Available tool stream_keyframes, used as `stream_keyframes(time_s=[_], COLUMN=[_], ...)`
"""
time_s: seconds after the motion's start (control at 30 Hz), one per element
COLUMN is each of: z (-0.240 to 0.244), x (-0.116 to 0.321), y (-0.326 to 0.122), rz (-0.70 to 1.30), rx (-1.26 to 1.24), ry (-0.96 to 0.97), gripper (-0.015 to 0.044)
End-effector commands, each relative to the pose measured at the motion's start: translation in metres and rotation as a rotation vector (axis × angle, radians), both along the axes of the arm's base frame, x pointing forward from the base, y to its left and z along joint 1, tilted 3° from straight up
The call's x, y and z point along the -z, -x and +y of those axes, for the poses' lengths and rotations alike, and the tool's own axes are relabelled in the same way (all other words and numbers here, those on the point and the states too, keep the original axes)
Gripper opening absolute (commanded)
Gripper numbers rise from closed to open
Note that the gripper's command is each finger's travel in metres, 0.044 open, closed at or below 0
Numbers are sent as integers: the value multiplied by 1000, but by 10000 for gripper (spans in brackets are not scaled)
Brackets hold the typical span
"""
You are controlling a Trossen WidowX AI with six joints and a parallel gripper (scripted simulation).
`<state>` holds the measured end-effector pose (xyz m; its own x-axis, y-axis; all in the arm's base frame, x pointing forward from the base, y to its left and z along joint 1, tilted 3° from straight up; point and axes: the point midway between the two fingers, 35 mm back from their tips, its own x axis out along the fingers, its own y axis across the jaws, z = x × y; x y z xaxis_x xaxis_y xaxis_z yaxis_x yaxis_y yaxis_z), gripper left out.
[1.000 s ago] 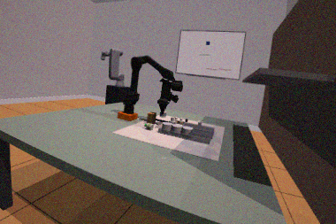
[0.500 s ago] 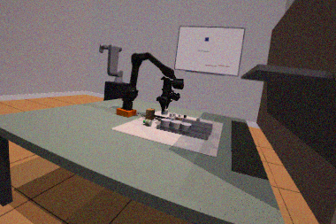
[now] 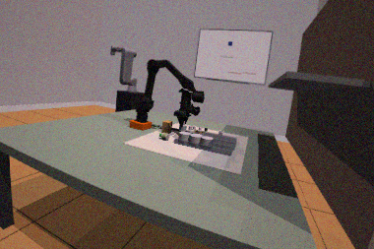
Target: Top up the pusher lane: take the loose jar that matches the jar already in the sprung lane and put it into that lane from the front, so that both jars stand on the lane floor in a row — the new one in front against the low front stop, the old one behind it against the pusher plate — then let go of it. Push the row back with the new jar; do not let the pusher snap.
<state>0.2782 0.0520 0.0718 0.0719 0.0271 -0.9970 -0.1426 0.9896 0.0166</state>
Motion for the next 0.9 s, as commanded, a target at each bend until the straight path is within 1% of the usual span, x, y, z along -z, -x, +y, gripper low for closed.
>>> stream_keyframes(time_s=[0.0, 0.87], z=[0, 1], x=[1, 0], y=[-1, -14], rz=[0, -1], rx=[4, 4], ry=[3, 3], gripper=[0, 0])
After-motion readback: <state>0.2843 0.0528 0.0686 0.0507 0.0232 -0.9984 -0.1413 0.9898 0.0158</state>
